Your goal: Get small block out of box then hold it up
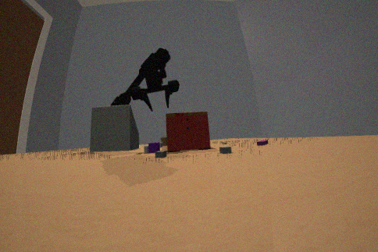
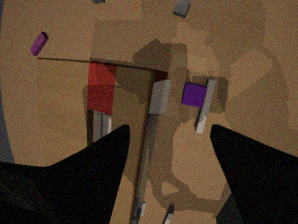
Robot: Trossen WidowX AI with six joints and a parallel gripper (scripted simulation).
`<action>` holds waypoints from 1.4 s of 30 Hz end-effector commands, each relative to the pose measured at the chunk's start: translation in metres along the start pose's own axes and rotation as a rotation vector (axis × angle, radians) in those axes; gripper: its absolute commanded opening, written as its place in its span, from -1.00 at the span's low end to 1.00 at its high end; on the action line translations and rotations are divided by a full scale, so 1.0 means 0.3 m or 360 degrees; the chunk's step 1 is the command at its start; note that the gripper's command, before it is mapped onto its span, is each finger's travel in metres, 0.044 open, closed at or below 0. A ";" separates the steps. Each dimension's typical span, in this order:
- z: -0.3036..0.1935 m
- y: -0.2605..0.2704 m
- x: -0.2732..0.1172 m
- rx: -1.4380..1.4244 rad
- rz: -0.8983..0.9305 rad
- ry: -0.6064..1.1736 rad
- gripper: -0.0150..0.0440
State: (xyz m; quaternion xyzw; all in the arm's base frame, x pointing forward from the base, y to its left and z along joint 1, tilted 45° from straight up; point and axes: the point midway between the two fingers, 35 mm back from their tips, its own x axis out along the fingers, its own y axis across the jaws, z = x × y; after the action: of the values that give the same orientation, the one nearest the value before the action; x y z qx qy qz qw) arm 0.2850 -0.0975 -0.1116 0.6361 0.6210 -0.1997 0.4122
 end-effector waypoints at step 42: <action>0.005 -0.126 0.267 0.2756 0.0143 0.0375 0.47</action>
State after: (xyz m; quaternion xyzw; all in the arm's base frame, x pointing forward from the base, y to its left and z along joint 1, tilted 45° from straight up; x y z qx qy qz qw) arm 0.2740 -0.0885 -0.1578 0.7742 0.2590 -0.5138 -0.2638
